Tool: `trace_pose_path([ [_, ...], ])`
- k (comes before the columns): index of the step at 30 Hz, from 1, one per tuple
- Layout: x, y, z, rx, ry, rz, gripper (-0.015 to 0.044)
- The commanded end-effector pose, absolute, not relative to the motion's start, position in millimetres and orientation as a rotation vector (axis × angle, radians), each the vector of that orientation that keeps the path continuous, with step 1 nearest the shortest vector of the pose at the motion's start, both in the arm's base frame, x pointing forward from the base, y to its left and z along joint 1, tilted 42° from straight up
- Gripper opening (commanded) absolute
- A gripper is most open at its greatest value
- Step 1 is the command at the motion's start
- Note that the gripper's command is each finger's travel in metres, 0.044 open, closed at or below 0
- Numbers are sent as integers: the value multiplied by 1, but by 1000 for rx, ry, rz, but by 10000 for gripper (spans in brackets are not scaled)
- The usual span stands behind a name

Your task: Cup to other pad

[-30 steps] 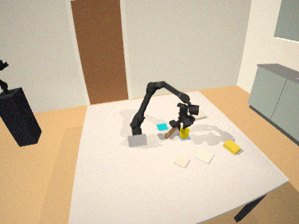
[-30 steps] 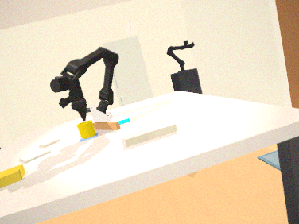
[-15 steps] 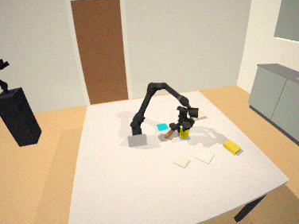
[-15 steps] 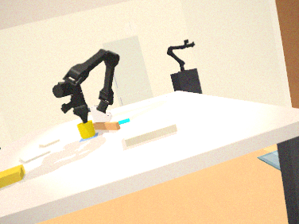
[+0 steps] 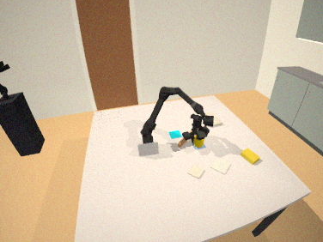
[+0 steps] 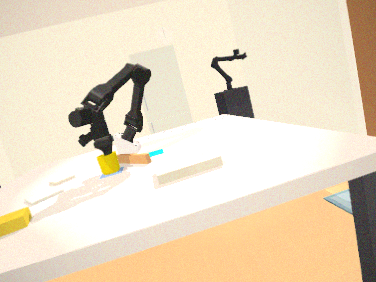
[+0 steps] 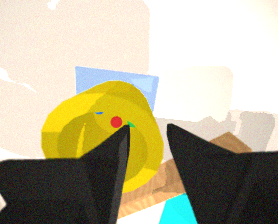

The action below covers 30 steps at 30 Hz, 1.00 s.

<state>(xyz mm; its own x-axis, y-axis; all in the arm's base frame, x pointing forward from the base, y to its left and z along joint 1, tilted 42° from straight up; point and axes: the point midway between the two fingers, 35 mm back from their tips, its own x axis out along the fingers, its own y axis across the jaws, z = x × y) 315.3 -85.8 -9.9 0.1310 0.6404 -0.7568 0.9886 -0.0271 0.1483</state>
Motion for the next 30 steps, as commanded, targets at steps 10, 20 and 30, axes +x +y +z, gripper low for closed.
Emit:
trace_pose_path([
  [10,315,-86,-10,1742,1581,-662,73],
  [20,315,-86,-9,1742,1581,-662,0],
  [30,312,-106,12,1744,1581,-666,0],
])
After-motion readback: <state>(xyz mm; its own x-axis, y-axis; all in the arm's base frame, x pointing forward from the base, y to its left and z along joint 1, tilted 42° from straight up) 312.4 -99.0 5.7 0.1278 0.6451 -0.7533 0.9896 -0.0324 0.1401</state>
